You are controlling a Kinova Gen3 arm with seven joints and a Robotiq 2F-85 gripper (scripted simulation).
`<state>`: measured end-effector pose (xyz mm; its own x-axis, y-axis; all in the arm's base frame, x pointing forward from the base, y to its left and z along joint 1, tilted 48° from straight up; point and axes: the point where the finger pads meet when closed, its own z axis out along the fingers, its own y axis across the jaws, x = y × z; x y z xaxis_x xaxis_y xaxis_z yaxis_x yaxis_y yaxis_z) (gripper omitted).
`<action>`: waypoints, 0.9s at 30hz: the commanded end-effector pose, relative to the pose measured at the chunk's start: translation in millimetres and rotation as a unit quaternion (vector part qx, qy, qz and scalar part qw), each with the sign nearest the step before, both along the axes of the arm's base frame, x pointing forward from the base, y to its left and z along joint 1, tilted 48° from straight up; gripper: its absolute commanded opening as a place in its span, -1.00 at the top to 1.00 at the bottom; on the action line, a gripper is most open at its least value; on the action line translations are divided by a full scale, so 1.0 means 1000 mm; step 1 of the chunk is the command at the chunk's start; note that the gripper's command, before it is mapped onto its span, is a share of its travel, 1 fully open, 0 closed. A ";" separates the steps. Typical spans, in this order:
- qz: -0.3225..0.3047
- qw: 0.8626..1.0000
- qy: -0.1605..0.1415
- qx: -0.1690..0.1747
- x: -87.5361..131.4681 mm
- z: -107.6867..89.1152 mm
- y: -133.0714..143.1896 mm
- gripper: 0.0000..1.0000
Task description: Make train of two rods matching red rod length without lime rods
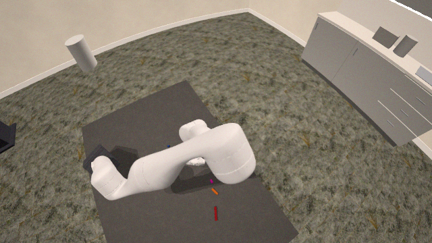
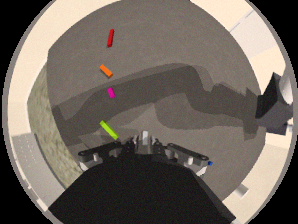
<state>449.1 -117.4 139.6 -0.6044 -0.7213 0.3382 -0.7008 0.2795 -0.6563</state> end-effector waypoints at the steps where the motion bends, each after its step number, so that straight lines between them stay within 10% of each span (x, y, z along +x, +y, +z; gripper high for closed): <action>1: -0.001 1.000 0.002 -0.001 0.000 -0.003 -0.002 0.52; 27: -0.001 1.000 0.002 -0.001 0.001 -0.004 -0.004 0.52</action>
